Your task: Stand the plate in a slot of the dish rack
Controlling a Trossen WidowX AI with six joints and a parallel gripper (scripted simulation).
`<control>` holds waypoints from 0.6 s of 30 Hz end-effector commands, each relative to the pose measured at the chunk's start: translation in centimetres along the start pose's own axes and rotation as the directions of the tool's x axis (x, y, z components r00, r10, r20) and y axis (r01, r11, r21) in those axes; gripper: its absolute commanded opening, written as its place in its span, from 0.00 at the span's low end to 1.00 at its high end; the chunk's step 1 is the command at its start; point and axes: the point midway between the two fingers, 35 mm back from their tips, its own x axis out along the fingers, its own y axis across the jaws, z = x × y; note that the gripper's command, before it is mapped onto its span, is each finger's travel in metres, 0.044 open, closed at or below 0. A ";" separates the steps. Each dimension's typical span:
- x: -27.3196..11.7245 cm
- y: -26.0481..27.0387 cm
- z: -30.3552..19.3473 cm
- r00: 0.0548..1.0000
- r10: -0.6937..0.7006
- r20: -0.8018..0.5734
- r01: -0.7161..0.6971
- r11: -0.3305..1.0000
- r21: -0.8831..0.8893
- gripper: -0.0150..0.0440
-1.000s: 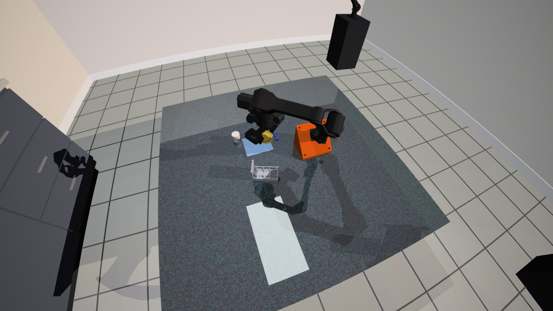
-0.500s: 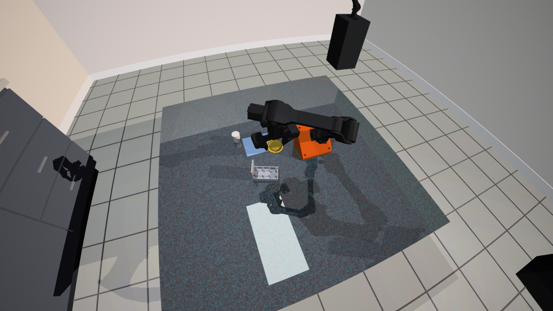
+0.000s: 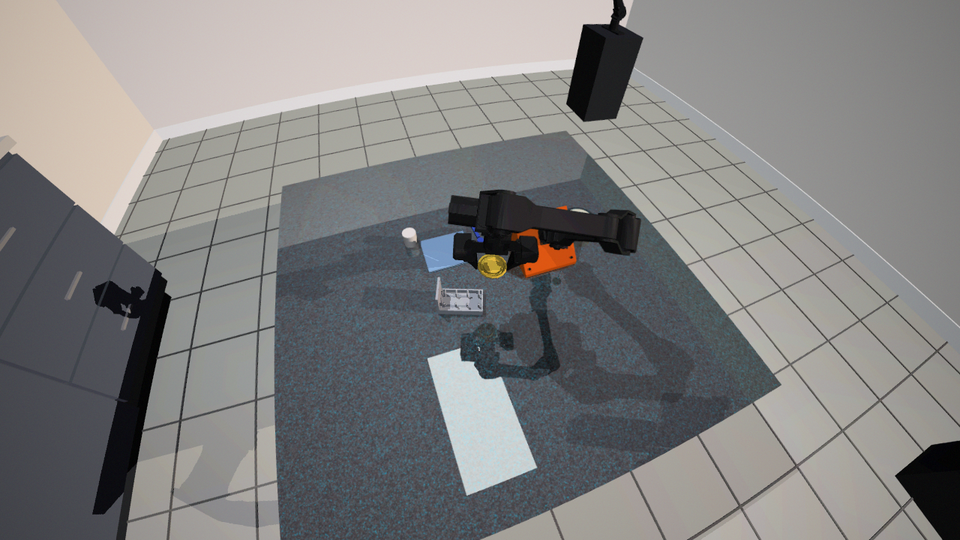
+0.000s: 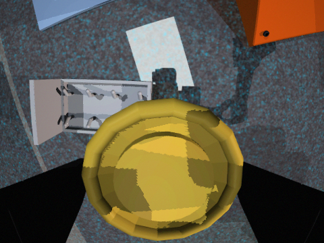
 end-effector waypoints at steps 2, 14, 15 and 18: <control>0.2 -0.3 -0.2 1.000 -0.007 -0.003 0.007 1.000 0.028 0.25; 3.8 -0.7 1.8 0.979 -0.003 0.202 0.035 0.988 -0.152 0.25; 4.1 -0.7 1.9 0.975 0.002 0.223 0.037 0.985 -0.171 0.25; 5.0 -0.6 2.5 0.958 0.022 0.285 0.045 0.973 -0.227 0.25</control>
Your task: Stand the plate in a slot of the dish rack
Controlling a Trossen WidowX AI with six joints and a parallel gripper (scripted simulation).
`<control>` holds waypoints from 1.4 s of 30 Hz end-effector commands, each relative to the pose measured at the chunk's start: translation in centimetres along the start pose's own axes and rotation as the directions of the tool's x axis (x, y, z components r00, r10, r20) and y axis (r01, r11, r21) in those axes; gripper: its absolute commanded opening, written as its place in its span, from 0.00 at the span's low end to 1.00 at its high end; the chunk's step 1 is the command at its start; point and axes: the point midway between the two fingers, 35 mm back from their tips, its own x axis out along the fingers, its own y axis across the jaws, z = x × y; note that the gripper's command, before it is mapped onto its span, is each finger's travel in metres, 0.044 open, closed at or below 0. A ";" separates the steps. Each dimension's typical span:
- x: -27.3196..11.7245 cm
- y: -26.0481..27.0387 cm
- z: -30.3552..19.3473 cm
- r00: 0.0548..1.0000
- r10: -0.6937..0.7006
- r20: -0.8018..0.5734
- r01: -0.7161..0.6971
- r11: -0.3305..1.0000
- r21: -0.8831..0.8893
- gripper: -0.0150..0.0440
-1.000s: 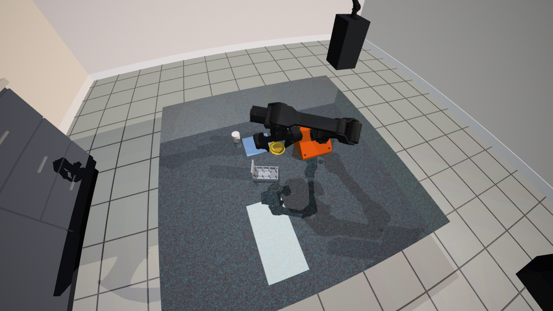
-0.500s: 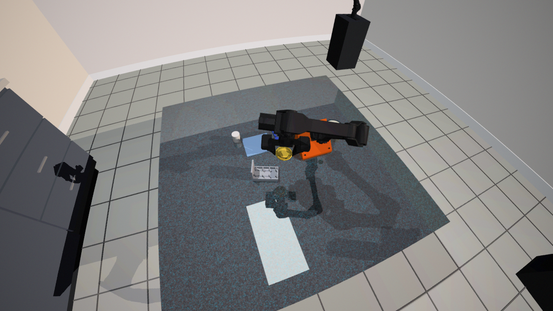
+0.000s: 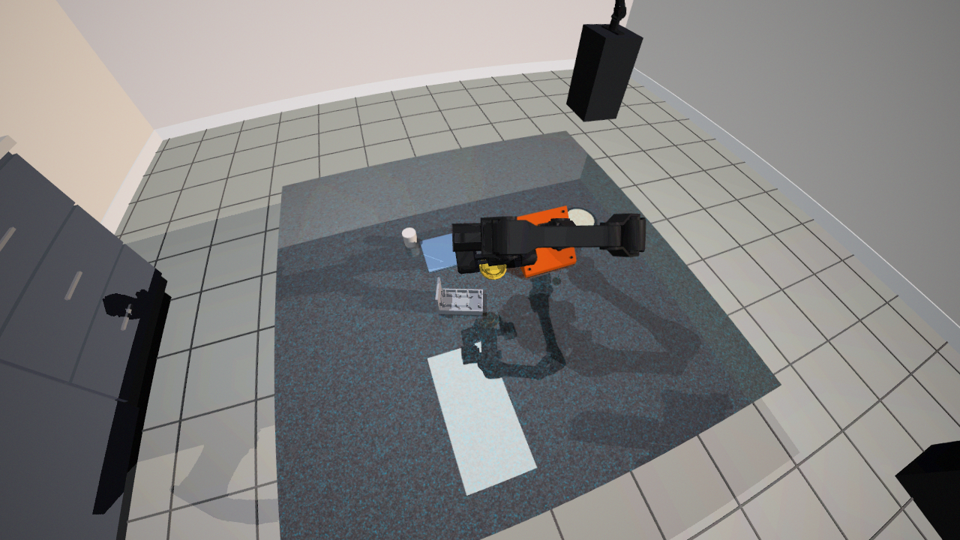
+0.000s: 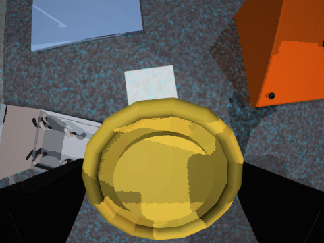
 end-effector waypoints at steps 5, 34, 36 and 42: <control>2.4 0.2 0.8 0.984 0.037 0.173 -0.011 0.988 -0.153 0.25; 7.4 2.2 0.9 0.734 0.456 0.504 -0.051 0.776 -0.629 0.25; 7.5 2.3 0.7 0.710 0.489 0.506 -0.055 0.755 -0.653 0.25; 7.9 2.4 0.0 0.637 0.587 0.500 -0.070 0.689 -0.721 0.25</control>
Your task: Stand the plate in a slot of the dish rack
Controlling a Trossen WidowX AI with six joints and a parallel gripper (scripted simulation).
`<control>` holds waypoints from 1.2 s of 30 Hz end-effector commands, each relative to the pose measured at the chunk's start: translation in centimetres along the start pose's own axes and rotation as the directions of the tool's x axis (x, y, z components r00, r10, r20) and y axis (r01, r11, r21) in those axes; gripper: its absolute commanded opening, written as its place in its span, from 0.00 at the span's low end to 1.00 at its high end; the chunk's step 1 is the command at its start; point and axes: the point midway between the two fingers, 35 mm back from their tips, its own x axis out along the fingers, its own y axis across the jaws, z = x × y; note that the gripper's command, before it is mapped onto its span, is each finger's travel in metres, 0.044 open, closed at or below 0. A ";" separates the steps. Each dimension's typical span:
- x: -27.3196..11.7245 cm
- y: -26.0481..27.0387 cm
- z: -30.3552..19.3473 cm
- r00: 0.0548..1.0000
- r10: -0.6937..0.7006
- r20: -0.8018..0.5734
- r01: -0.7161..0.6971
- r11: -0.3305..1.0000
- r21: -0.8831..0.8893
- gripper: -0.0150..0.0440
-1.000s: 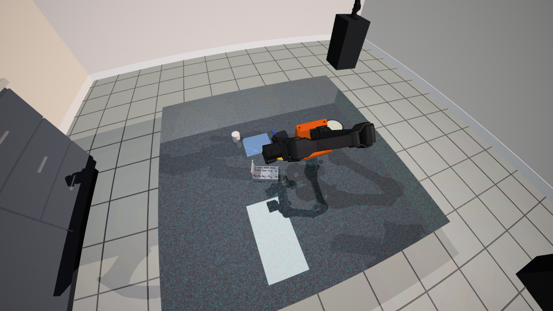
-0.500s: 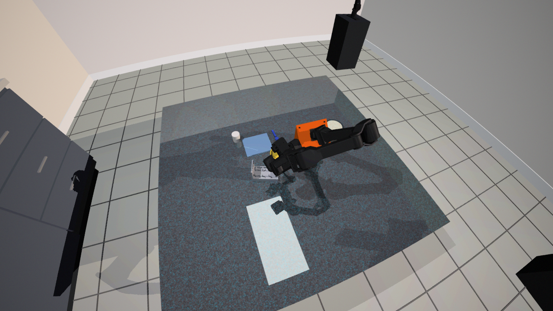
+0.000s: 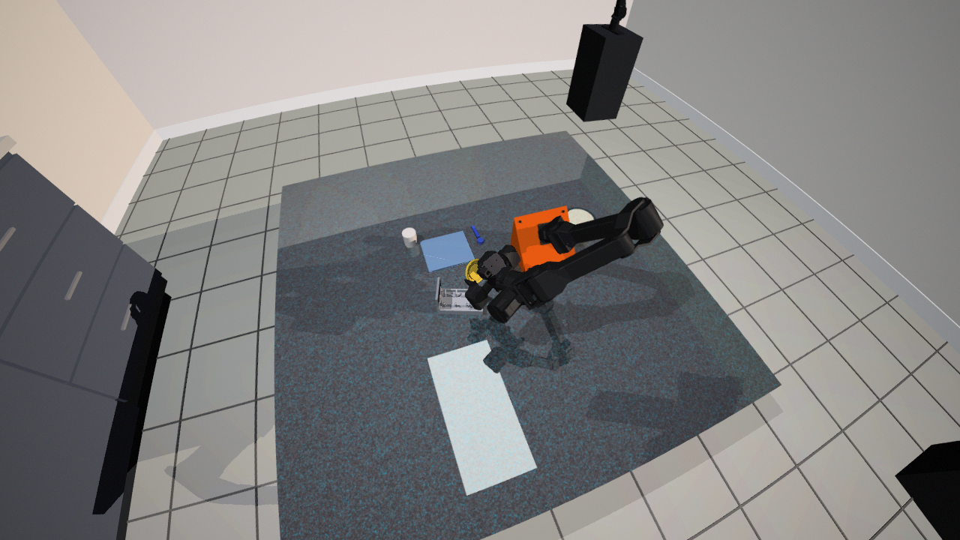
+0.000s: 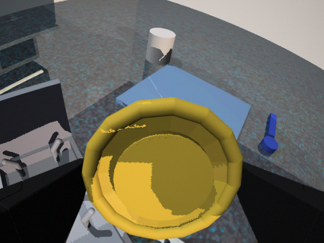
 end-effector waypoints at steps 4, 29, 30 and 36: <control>-0.2 0.5 -0.6 0.989 0.103 0.111 -0.096 0.993 -0.065 0.25; -3.3 0.9 -2.6 0.780 0.485 0.396 -0.442 0.874 -0.200 0.25; -3.5 0.8 -2.6 0.768 0.497 0.404 -0.455 0.867 -0.202 0.25; -4.6 0.2 -2.9 0.695 0.560 0.451 -0.528 0.823 -0.209 0.25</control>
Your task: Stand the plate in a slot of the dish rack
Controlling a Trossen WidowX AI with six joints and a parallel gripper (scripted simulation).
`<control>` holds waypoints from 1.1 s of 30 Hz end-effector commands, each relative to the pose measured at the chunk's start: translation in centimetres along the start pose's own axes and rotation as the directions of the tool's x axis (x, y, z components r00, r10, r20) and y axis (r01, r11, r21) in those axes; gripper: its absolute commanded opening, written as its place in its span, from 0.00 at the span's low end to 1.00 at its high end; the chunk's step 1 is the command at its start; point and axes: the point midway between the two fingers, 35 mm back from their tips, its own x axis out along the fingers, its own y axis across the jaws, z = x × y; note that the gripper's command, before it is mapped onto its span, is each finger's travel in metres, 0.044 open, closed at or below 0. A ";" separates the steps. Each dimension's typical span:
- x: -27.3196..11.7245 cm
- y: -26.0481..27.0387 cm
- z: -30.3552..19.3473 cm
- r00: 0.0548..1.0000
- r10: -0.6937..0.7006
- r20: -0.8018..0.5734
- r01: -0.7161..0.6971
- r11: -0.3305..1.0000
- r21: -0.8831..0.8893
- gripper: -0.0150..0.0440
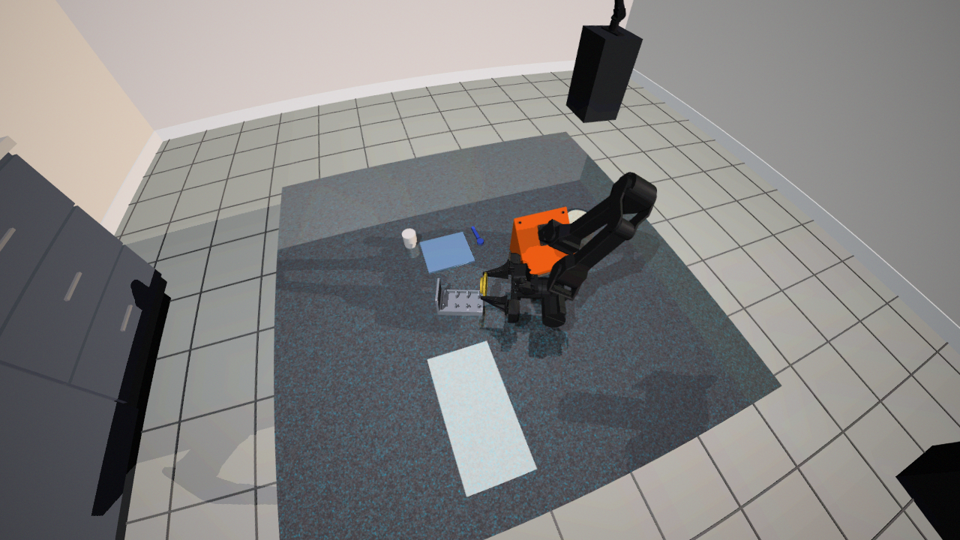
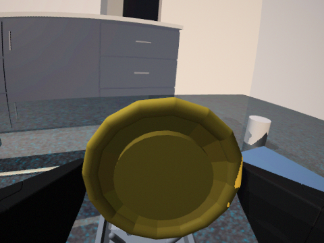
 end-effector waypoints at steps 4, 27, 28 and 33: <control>-1.1 -0.2 0.4 0.995 0.068 0.068 -0.070 0.997 0.026 0.25; 0.1 0.2 -1.5 0.996 0.067 0.064 -0.069 0.997 0.027 0.25; 0.2 0.2 -1.6 0.996 0.067 0.064 -0.069 0.997 0.027 0.25; 0.8 0.2 -2.1 0.996 0.067 0.064 -0.069 0.997 0.029 0.25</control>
